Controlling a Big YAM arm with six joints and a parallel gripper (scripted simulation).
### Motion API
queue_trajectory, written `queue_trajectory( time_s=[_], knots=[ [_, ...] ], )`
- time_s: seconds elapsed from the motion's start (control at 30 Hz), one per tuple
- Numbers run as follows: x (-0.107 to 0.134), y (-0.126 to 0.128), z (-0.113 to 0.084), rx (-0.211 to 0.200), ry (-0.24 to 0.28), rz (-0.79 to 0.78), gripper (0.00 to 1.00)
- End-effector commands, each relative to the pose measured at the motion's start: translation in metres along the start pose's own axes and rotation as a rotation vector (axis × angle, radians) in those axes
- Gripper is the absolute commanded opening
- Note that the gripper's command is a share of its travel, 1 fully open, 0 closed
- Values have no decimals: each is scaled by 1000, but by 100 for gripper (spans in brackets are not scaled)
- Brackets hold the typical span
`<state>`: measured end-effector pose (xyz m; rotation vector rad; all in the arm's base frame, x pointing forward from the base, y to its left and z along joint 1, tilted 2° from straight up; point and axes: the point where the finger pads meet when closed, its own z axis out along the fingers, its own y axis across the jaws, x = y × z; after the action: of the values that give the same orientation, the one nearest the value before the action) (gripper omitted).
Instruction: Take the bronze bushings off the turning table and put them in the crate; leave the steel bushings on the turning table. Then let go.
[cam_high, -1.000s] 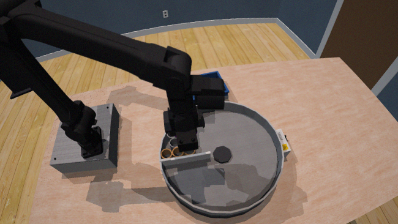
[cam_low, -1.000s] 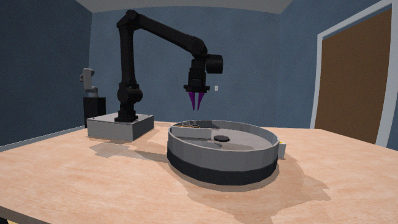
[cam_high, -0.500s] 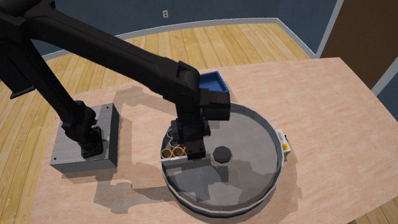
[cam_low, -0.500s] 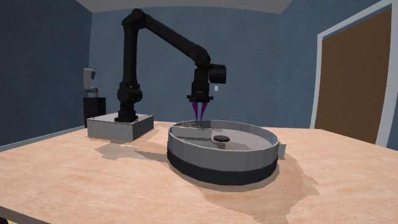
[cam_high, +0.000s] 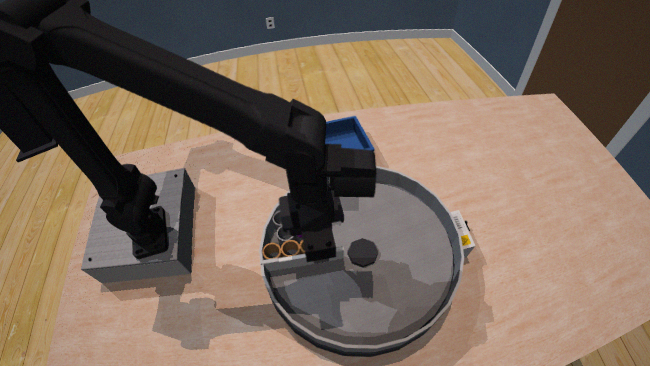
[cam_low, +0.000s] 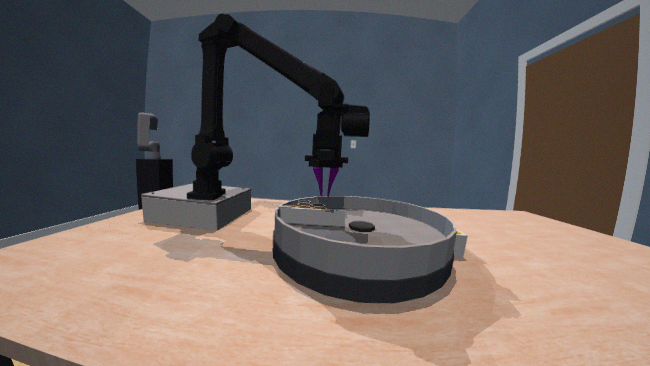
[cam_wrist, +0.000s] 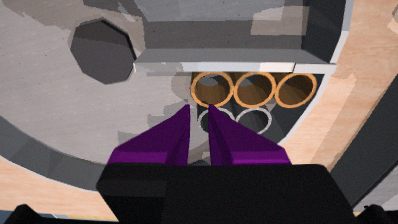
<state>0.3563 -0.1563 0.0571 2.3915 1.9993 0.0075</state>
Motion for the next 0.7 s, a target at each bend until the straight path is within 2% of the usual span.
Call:
queue_trajectory(
  time_s=[0.0,0.33,0.47,0.67],
  knots=[
    [-5,18,-21,-59,-17,-9,14],
    [-7,23,-23,-64,-18,-9,14],
    [-8,26,-17,-46,-14,-9,14],
    [-8,26,-17,-46,-13,-9,14]
  ],
)
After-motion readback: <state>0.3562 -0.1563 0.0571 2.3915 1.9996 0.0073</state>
